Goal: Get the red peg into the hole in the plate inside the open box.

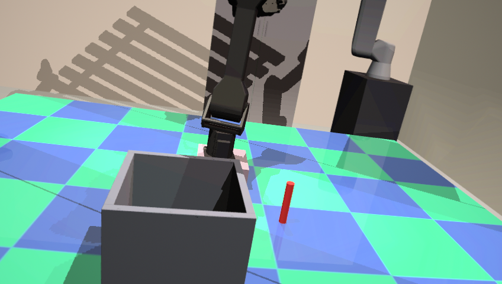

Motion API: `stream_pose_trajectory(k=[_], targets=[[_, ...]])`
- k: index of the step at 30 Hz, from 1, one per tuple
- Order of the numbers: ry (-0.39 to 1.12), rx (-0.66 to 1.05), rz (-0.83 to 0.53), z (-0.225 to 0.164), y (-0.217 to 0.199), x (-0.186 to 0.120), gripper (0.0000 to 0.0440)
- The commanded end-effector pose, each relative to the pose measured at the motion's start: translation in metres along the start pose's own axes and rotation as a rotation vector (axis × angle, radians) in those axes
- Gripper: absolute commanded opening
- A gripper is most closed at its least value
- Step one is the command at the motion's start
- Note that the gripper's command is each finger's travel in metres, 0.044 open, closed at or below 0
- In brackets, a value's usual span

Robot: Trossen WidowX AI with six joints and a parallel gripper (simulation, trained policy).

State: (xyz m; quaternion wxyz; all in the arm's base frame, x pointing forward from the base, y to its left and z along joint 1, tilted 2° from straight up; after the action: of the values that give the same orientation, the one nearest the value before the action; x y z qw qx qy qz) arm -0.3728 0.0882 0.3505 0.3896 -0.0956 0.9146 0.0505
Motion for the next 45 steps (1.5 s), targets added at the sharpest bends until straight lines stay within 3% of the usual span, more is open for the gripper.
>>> stream_pose_trajectory(k=[1,3,14,23,33,45], targets=[[-0.011,0.018,0.007,0.005,0.003,-0.002,0.042],[-0.039,0.062,0.025,0.017,0.012,-0.007,0.044],[-0.193,0.342,0.231,0.113,0.078,-0.061,0.044],[-0.31,0.574,0.401,0.202,0.104,-0.114,0.044],[-0.429,0.818,0.563,0.296,0.097,-0.172,0.0438],[-0.554,1.056,0.697,0.378,0.055,-0.232,0.0427]])
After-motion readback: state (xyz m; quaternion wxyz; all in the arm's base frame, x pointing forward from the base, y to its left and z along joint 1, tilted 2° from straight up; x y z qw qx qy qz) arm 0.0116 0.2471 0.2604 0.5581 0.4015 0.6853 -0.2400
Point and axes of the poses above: the point midway between the two fingers, 35 mm back from their tips, its own x axis out along the fingers, its own y axis across the jaws, z = x × y, the point moved 4 cm from there along -x, back along the fingers, and after that the axes turned 11 degrees about x, right-handed, at the moved point
